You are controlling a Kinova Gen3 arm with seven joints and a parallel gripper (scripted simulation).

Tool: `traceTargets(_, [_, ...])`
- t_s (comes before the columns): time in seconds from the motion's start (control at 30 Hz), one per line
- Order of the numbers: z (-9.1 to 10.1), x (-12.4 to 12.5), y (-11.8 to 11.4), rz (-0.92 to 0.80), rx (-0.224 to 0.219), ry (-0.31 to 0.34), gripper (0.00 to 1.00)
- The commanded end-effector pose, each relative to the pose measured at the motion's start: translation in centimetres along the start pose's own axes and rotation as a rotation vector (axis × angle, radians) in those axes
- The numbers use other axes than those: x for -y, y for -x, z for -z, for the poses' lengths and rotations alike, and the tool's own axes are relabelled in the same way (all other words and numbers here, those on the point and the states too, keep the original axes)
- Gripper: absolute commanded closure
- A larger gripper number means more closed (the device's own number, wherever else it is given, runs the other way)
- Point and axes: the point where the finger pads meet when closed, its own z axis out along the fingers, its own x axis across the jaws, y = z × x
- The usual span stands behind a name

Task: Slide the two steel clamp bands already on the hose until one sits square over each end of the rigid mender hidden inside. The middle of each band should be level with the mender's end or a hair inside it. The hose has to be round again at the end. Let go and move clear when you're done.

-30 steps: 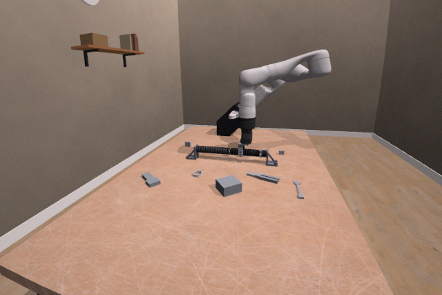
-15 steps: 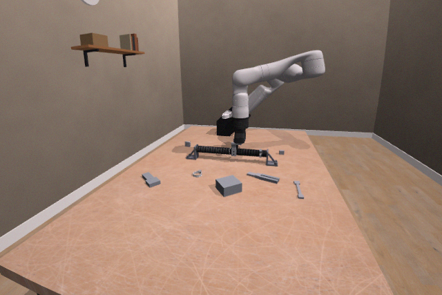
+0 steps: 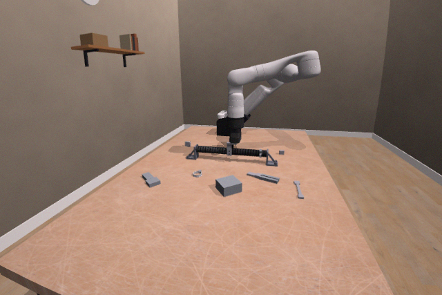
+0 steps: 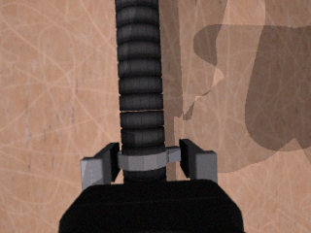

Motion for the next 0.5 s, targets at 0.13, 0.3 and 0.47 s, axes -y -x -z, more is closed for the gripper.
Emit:
traceTargets(0.13, [0.18,0.8,0.15,-0.004,0.006,-0.004,0.25])
traceTargets(0.3, [0.18,0.9,0.15,-0.004,0.006,-0.004,0.25])
traceTargets(0.47, [0.18,0.96,0.15,-0.004,0.006,-0.004,0.25])
